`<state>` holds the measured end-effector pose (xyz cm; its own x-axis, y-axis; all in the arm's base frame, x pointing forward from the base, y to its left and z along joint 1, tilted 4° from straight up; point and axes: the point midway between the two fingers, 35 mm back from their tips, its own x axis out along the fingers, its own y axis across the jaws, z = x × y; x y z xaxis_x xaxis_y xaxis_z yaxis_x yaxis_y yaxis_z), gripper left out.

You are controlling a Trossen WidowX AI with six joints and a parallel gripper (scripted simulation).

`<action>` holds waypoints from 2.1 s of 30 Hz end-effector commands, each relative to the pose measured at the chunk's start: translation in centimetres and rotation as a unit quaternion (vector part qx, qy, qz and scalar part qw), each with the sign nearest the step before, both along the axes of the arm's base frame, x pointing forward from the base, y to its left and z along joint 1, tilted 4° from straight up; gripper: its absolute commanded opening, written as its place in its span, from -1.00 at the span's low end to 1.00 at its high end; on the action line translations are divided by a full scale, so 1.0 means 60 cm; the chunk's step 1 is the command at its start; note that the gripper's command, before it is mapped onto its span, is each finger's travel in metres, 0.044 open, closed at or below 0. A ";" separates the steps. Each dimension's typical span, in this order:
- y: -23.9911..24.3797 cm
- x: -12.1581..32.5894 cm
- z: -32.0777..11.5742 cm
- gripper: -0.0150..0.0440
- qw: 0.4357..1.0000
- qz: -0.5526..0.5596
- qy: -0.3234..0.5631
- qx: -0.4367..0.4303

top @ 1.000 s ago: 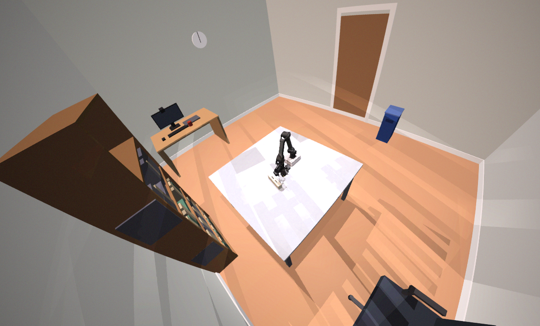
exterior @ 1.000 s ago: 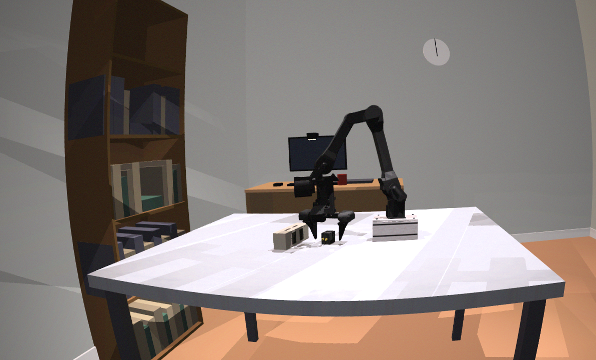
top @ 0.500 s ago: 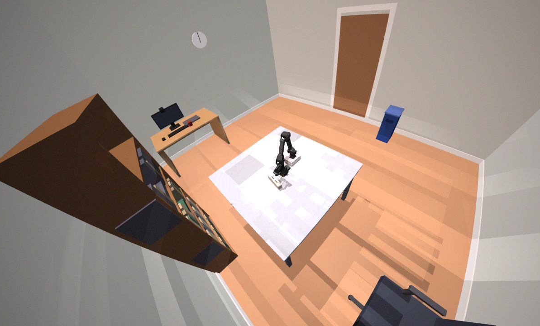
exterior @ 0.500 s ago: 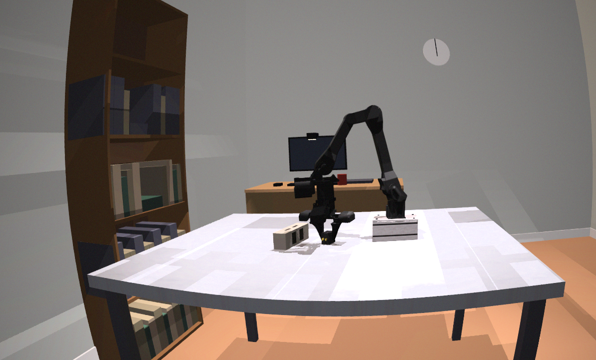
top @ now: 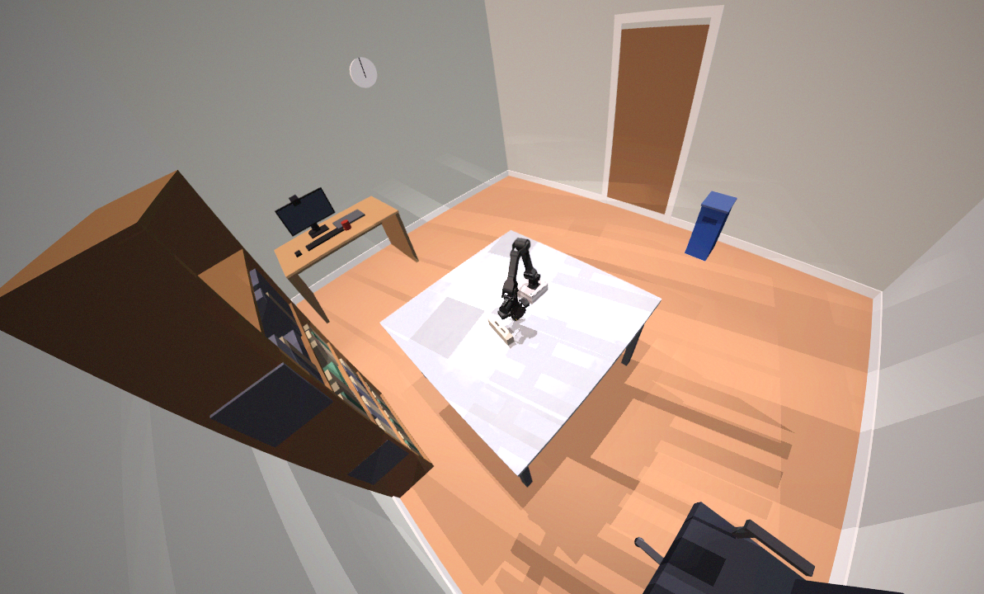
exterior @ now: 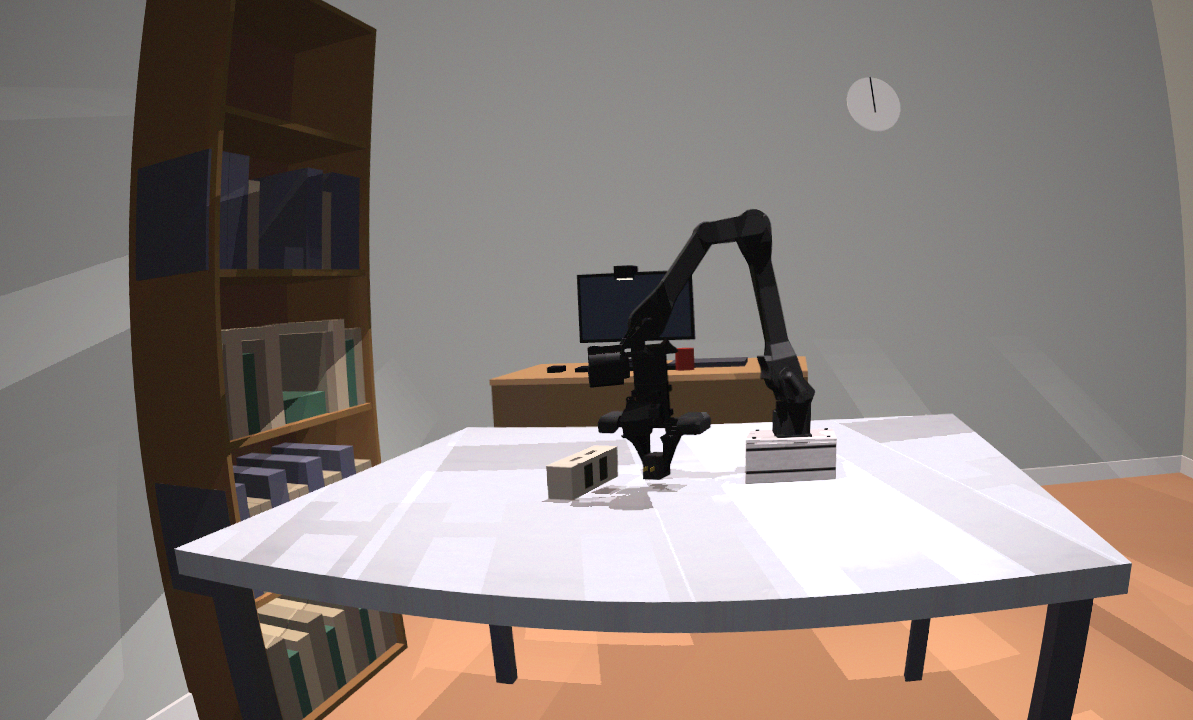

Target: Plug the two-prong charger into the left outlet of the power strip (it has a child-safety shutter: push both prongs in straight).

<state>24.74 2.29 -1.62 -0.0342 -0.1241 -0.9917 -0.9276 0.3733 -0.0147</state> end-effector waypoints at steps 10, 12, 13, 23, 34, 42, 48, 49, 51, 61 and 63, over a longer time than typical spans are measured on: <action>0.003 0.003 0.065 -0.49 1.000 -0.006 -0.002 0.001; 0.004 0.004 0.064 -0.49 1.000 -0.016 -0.003 0.001; 0.005 0.004 0.064 -0.49 1.000 -0.023 -0.004 0.001; 0.013 0.008 0.056 -0.49 0.996 -0.091 -0.010 0.003; 0.022 0.012 0.048 -0.49 0.986 -0.166 -0.017 0.005; 0.029 0.014 0.042 -0.49 0.975 -0.219 -0.021 0.006; 0.034 0.016 0.037 -0.49 0.966 -0.259 -0.024 0.006; 0.035 0.016 0.036 -0.49 0.964 -0.266 -0.024 0.006; 0.037 0.017 0.035 -0.49 0.960 -0.279 -0.025 0.007; 0.045 0.019 0.027 -0.49 0.938 -0.344 -0.029 0.007; 0.047 0.020 0.025 -0.49 0.934 -0.357 -0.030 0.007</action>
<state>25.90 4.90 0.13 -0.0443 -0.0821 -0.9956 -0.4695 0.8814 -0.0518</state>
